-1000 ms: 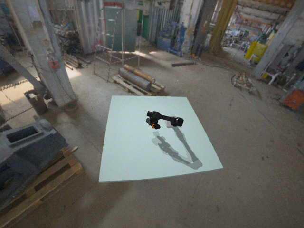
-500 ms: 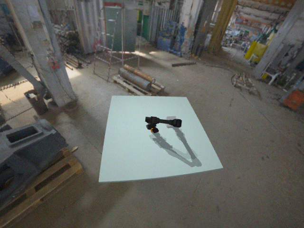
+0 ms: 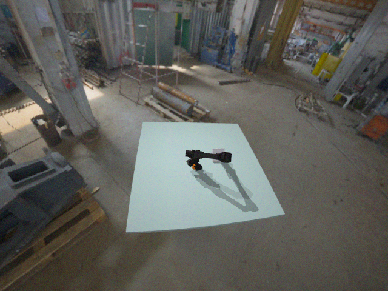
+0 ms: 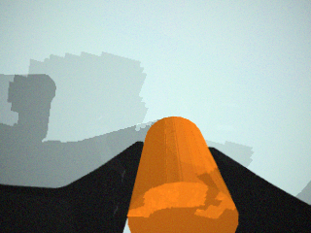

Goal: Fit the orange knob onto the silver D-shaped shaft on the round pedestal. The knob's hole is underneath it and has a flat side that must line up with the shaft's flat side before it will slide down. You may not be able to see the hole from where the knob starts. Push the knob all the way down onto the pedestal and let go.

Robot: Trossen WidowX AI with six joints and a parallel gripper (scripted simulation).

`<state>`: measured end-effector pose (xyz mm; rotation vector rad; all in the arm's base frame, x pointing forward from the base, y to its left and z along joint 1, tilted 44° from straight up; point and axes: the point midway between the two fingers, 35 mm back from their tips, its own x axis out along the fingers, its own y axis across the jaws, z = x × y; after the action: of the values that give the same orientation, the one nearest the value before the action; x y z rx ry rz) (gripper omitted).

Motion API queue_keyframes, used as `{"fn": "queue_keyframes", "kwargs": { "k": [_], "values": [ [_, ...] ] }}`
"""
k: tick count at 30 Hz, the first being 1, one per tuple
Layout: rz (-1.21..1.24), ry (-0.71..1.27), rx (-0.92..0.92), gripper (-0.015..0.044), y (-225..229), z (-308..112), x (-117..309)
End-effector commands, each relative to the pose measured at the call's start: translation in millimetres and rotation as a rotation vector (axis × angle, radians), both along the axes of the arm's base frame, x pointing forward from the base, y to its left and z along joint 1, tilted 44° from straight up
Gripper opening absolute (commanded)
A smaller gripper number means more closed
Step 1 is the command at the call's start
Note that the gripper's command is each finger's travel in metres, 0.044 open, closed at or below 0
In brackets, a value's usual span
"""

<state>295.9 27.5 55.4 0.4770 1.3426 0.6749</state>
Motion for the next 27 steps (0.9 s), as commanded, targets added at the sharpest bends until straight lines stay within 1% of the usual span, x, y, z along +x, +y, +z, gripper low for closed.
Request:
{"fn": "queue_keyframes", "kwargs": {
  "k": [1,17,19,22,24,25,27],
  "values": [
    [0.001,0.000,0.000,0.0236,0,0,0],
    [0.001,0.000,0.000,0.0240,0,0,0],
    [0.000,0.000,-0.002,0.0292,-8,7,0],
    [-0.003,0.000,-0.003,0.0371,-40,40,-3],
    [-0.004,0.000,0.000,0.0424,-54,55,-7],
    [-0.004,0.000,0.001,0.0440,-56,57,-7],
    [-0.004,0.000,0.001,0.0440,-56,57,-7]
  ]
}}
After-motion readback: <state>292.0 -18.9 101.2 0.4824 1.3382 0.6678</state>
